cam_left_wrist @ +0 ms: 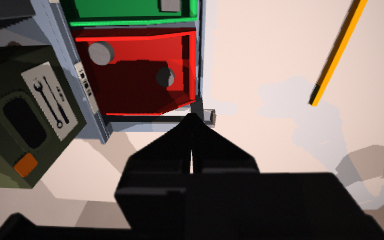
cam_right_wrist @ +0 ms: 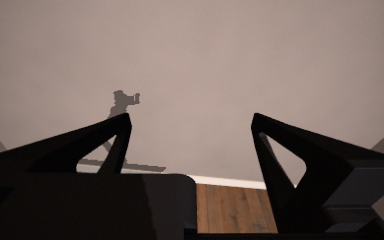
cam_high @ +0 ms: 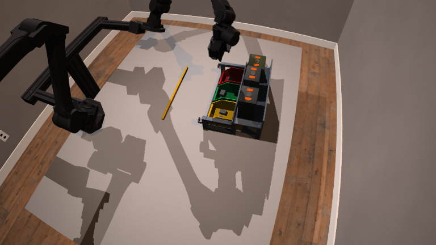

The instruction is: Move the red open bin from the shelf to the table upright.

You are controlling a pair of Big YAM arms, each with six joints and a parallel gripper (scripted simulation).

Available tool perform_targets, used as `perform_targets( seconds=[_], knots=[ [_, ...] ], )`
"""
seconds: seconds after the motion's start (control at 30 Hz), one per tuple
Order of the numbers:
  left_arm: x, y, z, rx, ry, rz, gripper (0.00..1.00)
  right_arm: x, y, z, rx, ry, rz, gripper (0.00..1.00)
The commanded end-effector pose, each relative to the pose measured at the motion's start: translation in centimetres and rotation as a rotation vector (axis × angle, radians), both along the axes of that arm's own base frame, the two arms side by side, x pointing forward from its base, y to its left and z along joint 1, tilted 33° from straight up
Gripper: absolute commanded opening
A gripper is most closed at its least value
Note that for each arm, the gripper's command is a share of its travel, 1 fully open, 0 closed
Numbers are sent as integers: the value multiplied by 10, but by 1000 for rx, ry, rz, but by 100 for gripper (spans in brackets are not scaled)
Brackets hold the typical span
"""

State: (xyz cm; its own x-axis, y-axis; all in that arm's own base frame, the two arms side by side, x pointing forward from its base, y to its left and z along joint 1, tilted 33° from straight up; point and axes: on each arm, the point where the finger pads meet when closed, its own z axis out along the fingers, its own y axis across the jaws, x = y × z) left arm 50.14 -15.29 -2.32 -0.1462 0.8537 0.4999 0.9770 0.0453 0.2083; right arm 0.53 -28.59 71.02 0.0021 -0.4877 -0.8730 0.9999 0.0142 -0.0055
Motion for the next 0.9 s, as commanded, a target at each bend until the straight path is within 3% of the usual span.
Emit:
perform_targets(
  seconds=[0.0, 0.87],
  knots=[
    [18, 4, 6, -9, -19, 9, 0, -5, 16, 11, -48, -6, -10, 100],
    [20, 7, 3, -10, -23, 15, 0, -5, 16, 11, -48, -6, -10, 100]
  ],
)
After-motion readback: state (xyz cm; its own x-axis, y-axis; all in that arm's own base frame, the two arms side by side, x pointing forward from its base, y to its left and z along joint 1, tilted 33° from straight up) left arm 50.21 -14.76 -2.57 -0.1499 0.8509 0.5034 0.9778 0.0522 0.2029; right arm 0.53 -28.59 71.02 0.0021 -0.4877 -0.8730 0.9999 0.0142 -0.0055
